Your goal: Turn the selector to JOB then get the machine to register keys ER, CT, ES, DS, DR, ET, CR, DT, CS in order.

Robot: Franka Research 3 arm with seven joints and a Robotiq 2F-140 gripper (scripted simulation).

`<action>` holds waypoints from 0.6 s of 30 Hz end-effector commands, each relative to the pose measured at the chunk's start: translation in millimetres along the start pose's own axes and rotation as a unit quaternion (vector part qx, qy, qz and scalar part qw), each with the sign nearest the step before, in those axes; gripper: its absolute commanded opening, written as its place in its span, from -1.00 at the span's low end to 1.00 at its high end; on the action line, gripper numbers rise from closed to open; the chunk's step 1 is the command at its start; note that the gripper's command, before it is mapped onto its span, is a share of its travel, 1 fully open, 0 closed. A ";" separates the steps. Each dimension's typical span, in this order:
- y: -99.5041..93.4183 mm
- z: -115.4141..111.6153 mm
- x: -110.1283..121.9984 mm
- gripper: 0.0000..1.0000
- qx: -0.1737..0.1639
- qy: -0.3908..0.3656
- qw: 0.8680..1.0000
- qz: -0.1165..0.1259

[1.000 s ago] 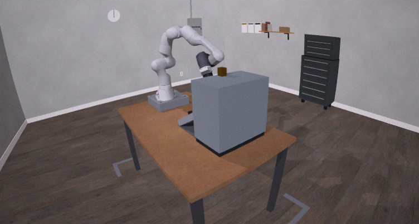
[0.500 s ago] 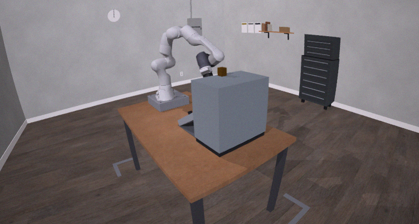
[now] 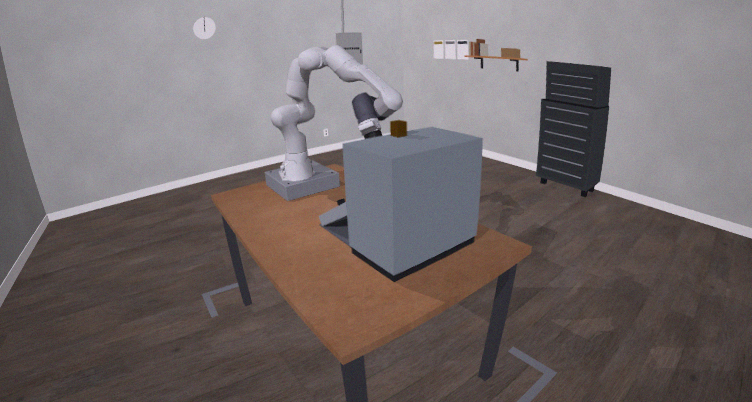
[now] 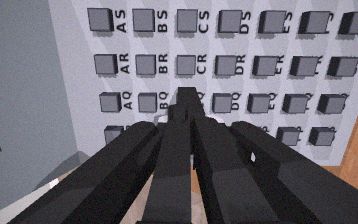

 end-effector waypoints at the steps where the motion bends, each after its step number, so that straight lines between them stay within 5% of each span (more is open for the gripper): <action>1: 1.1 -1.6 -0.7 -0.80 -0.003 0.000 1.000 0.000; 18: -17.8 -1.5 -0.7 -0.80 -0.003 0.000 1.000 0.000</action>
Point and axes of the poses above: the point where the finger pads meet when closed, its own y axis out along the fingers, its own x axis across the jaws, z = x × y, the point moved 2 cm from there along -y, back along the fingers, and after that the axes turned 6 degrees about y, right-handed, at the moved point
